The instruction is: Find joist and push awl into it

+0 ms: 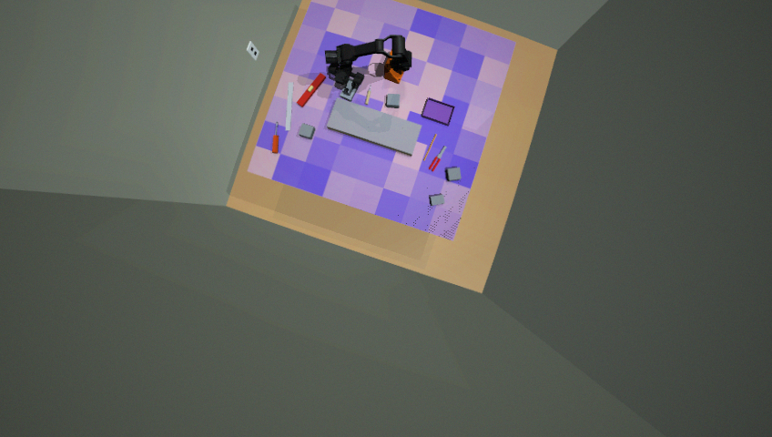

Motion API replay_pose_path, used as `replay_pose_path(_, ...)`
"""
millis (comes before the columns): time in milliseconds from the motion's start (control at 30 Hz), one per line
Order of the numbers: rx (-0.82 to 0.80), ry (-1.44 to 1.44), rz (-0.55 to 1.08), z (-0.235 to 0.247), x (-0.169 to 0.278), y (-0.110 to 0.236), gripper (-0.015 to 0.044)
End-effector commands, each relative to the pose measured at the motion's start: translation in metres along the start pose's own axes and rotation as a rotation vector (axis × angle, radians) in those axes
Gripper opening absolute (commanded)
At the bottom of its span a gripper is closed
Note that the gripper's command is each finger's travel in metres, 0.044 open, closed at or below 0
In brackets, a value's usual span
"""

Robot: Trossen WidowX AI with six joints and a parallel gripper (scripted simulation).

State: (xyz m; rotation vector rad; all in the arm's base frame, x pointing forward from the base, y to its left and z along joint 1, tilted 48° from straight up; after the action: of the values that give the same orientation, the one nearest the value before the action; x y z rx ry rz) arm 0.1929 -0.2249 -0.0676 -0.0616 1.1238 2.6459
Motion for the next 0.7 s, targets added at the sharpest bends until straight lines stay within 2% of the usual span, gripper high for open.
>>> replay_pose_path(0,-0.05,-0.05,-0.01,-0.0009,-0.0034,-0.002,0.044)
replay_pose_path(667,-0.05,-0.053,-0.009,0.0004,0.0057,-0.0096,0.044)
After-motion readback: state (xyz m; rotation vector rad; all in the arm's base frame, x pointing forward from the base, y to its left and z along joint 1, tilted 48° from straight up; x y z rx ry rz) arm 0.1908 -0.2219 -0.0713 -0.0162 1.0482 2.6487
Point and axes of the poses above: the point midway between the two fingers, 35 mm back from their tips, its own y axis back along the fingers, its own z axis across the jaws, x = y × z, the point moved 9 cm from there along y, back along the fingers, and after that the axes turned 4 degrees about -y, right-handed, at the moved point
